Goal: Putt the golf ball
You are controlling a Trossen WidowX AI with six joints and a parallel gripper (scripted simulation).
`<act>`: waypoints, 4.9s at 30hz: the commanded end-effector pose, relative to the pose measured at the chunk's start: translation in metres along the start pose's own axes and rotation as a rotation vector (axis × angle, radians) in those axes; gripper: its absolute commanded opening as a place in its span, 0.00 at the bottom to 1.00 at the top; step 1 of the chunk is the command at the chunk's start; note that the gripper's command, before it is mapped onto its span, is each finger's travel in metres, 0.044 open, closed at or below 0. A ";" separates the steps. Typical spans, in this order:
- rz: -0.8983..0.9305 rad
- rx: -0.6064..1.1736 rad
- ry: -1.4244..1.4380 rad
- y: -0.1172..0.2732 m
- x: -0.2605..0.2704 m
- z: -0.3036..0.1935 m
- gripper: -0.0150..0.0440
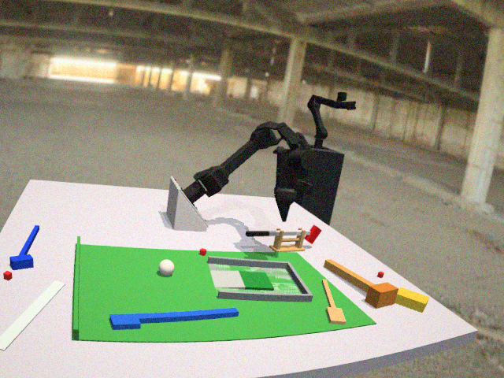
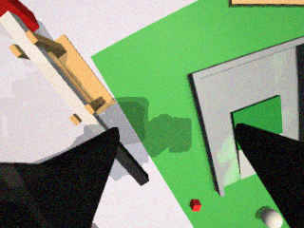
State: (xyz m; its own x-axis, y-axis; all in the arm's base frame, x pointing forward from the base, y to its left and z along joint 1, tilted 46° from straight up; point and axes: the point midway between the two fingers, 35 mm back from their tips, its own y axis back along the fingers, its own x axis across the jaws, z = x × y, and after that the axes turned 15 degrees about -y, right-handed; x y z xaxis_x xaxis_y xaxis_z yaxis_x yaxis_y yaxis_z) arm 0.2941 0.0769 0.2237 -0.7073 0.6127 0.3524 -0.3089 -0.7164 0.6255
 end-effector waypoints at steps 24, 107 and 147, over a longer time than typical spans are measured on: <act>0.296 -0.088 0.502 -0.024 0.018 -0.086 1.00; 0.282 -0.081 0.514 -0.071 0.019 -0.092 0.25; 0.167 0.081 -0.033 0.014 -0.082 -0.140 0.25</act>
State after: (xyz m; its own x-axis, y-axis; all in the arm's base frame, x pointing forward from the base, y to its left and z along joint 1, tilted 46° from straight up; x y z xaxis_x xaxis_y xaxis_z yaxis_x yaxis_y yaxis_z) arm 0.2548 -0.0089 0.1201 -0.7997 0.4282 0.4209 -0.1239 -0.8036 0.5821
